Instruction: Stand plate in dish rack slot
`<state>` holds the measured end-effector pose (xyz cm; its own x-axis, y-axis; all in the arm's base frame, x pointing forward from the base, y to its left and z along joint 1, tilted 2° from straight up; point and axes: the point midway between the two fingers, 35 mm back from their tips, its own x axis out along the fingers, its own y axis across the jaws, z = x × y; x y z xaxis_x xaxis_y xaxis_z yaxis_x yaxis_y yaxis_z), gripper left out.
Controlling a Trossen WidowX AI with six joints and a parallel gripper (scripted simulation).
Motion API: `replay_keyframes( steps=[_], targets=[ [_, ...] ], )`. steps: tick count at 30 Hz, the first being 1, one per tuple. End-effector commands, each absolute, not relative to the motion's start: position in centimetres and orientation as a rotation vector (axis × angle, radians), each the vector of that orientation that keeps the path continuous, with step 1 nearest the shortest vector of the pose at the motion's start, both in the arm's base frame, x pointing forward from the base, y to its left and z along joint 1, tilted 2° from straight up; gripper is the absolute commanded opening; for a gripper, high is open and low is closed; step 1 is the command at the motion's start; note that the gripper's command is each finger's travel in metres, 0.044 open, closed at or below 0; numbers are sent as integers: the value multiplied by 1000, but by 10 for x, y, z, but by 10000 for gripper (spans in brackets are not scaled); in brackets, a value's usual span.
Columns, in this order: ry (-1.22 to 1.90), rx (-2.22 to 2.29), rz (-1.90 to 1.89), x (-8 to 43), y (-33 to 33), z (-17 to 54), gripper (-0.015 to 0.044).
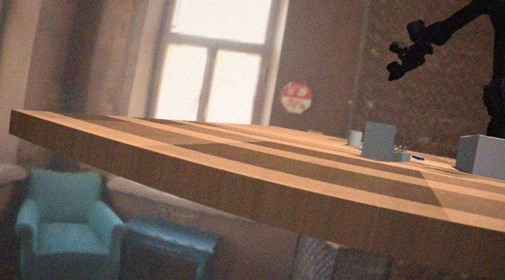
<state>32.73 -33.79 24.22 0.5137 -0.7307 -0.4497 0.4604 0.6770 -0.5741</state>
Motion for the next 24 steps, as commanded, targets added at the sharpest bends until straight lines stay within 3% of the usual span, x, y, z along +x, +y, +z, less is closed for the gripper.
replay_keyframes(
  steps=[1,12,24],
  targets=[
    [803,-356,-634,342,-309,207,400],
    [1040,-219,-349,360,-211,119,400],
    [1354,-116,-89,330,-103,45,400]
  ],
)
